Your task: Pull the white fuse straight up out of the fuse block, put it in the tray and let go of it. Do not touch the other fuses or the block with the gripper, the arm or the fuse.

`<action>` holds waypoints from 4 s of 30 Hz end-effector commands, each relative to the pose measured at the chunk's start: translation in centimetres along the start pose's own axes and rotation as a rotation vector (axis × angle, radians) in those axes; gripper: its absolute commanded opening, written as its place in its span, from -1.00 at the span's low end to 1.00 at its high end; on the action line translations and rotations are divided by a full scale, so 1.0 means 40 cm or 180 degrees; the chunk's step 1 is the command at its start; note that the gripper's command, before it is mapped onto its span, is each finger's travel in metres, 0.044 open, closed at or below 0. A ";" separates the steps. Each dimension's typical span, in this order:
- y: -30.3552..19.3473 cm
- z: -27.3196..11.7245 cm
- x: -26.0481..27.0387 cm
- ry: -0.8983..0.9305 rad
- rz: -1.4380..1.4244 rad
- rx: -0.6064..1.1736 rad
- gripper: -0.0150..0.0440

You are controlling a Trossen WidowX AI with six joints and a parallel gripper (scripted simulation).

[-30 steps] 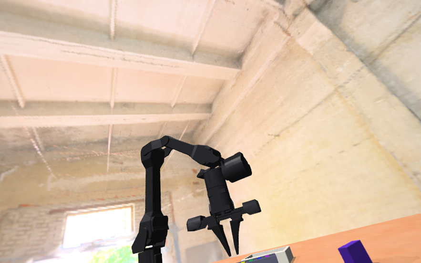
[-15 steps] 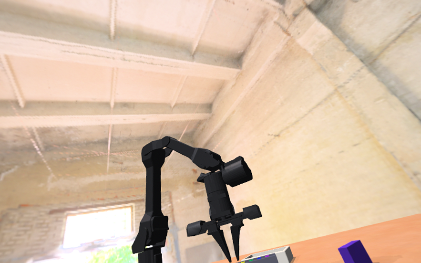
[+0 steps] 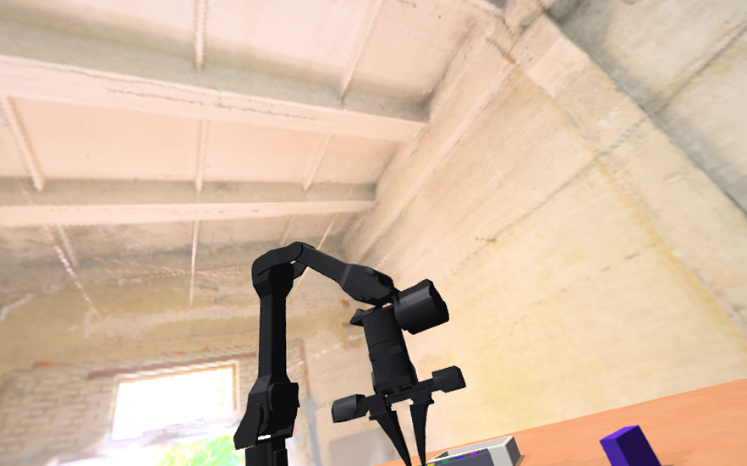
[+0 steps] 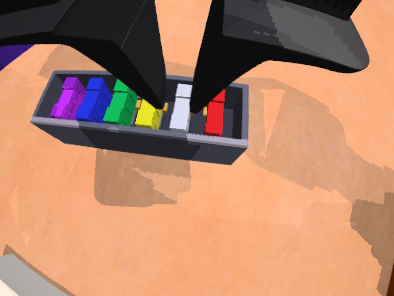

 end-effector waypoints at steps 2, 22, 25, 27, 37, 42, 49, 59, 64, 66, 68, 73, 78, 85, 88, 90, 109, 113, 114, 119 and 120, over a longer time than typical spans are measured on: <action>0.000 0.015 0.003 0.0018 -0.0012 0.0011 -0.25; 0.001 0.016 0.002 0.0010 0.0000 -0.0003 -0.41; 0.001 0.016 0.002 0.0010 0.0000 -0.0003 -0.48; 0.001 0.016 0.002 0.0010 0.0000 -0.0003 -0.49; 0.000 0.007 0.001 0.0011 -0.0001 -0.0002 -0.49; 0.000 0.001 0.001 0.0011 -0.0002 -0.0001 -0.49; 0.000 -0.007 0.000 0.0012 -0.0003 0.0000 -0.49; 0.000 -0.020 0.000 0.0013 -0.0005 0.0002 -0.49; 0.000 -0.026 0.000 0.0013 -0.0005 0.0003 -0.49; 0.000 -0.028 0.000 0.0013 -0.0006 0.0004 -0.49; 0.000 -0.031 0.000 0.0013 -0.0006 0.0004 -0.49; 0.000 -0.037 0.000 0.0014 -0.0007 0.0005 -0.49; 0.000 -0.043 0.000 0.0014 -0.0008 0.0006 -0.49; 0.000 -0.052 0.000 0.0015 -0.0009 0.0007 -0.49; 0.000 -0.055 0.000 0.0015 -0.0009 0.0007 -0.49; 0.000 -0.058 0.000 0.0015 -0.0009 0.0008 -0.49; 0.000 -0.081 0.001 0.0017 -0.0012 0.0011 -0.49; 0.000 -0.085 0.001 0.0017 -0.0012 0.0011 -0.49; 0.000 -0.088 0.001 0.0017 -0.0012 0.0011 -0.49; 0.000 -0.109 0.001 0.0017 -0.0012 0.0011 -0.49; 0.000 -0.113 0.001 0.0017 -0.0012 0.0011 -0.49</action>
Point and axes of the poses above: the point midway between the two fingers, 35 mm back from their tips, its own z axis out along the fingers, its own x axis across the jaws, y = z × x, the point moved 10 cm from there along -z, back along the fingers, and after that the axes turned 5 degrees about -z, right-handed, at the moved point
